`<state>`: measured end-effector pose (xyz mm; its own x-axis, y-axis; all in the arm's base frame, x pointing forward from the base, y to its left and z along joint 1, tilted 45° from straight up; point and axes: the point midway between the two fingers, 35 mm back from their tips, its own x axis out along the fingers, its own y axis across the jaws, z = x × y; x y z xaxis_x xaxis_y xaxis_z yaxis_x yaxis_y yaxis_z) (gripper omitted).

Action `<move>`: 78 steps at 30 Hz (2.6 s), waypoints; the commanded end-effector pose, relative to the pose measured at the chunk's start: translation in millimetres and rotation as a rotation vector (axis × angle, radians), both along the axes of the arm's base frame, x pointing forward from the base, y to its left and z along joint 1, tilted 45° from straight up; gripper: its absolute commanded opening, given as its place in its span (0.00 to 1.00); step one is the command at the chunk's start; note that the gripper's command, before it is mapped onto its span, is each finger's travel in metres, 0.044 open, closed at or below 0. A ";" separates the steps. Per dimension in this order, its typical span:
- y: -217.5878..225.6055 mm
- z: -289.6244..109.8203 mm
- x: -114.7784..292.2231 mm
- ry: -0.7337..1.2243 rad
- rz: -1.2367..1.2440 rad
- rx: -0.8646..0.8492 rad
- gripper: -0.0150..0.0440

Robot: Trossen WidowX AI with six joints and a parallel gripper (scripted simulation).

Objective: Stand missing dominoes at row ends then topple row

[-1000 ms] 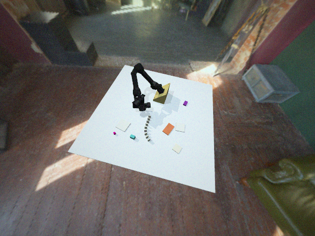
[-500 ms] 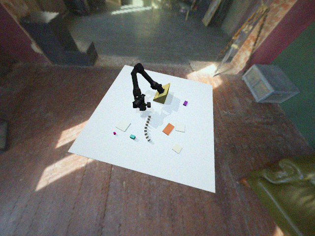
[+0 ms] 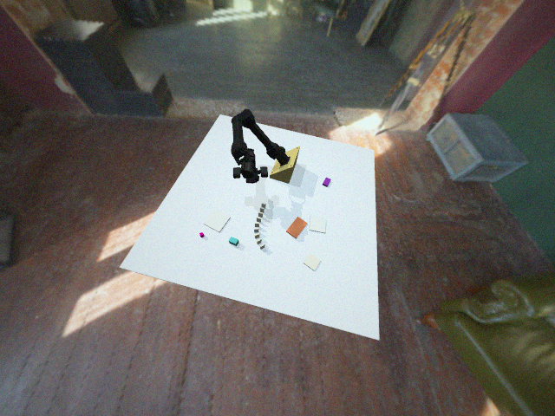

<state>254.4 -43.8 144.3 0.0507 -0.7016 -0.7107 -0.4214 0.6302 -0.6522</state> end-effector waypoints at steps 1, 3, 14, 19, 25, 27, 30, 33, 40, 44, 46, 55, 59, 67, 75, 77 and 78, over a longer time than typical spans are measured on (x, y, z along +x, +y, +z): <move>20.9 22.7 -3.7 -0.010 -0.005 -0.001 0.29; 20.9 22.7 -3.7 -0.010 -0.005 -0.001 0.29; -38.1 77.9 -54.1 -0.252 -0.250 0.013 0.29; -38.5 75.6 -55.0 -0.248 -0.256 0.027 0.29; -40.8 56.7 -61.1 -0.226 -0.298 0.151 0.29; -41.1 50.7 -62.7 -0.223 -0.309 0.194 0.29; -41.4 42.5 -64.3 -0.222 -0.322 0.258 0.29; -41.4 35.1 -65.3 -0.227 -0.330 0.321 0.29; -40.9 20.0 -65.4 -0.254 -0.333 0.463 0.29; -40.5 13.0 -64.2 -0.280 -0.324 0.540 0.29; -40.4 10.0 -63.3 -0.296 -0.317 0.577 0.29; -41.0 0.6 -57.7 -0.389 -0.262 0.724 0.29; -42.2 -1.4 -54.7 -0.440 -0.226 0.777 0.29; -46.5 -1.8 -48.8 -0.555 -0.137 0.856 0.29; -51.6 1.9 -44.6 -0.681 -0.023 0.902 0.29; -53.1 3.4 -44.0 -0.714 0.009 0.907 0.29; -54.2 4.3 -43.8 -0.730 0.023 0.908 0.29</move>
<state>210.7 -96.8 147.3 0.6114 0.0453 -0.7900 -0.1292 0.9907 -0.0432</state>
